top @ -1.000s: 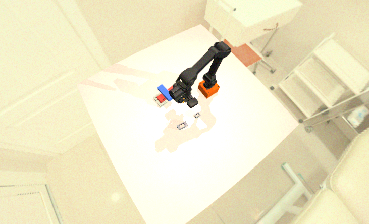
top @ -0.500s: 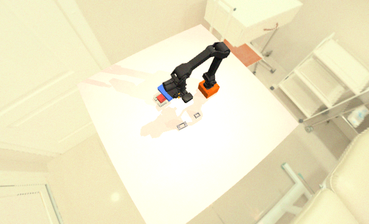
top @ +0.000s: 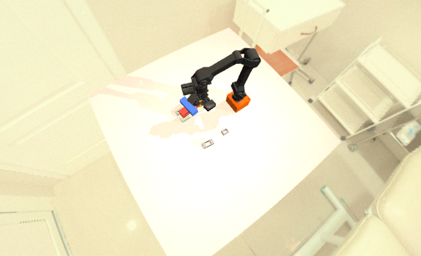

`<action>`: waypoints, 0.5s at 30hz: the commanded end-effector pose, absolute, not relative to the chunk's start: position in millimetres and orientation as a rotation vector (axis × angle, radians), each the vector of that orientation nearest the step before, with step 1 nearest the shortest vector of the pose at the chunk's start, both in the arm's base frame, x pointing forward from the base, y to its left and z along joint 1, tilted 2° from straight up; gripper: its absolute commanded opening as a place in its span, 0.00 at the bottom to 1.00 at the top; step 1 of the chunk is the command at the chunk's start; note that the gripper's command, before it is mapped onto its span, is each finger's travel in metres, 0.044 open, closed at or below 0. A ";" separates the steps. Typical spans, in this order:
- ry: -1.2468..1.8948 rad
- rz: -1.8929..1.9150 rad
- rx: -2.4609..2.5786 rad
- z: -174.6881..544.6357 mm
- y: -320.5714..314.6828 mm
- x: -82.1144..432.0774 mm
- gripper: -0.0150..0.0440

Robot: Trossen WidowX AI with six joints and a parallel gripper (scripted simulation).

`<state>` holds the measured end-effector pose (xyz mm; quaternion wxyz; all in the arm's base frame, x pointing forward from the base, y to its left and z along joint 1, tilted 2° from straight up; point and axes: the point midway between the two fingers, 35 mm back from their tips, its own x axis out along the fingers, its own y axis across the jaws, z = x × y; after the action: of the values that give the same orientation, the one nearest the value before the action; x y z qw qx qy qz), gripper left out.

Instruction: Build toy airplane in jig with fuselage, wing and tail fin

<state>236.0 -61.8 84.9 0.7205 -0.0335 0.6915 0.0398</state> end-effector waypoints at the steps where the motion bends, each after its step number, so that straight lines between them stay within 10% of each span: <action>1: 1.530 0.100 -0.079 80.5 -75.1 233.3 0.25; 15: 1.529 0.120 -0.098 70.4 -117.8 218.4 0.25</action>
<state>222.5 -108.3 74.0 0.7195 -0.0427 0.6914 0.0492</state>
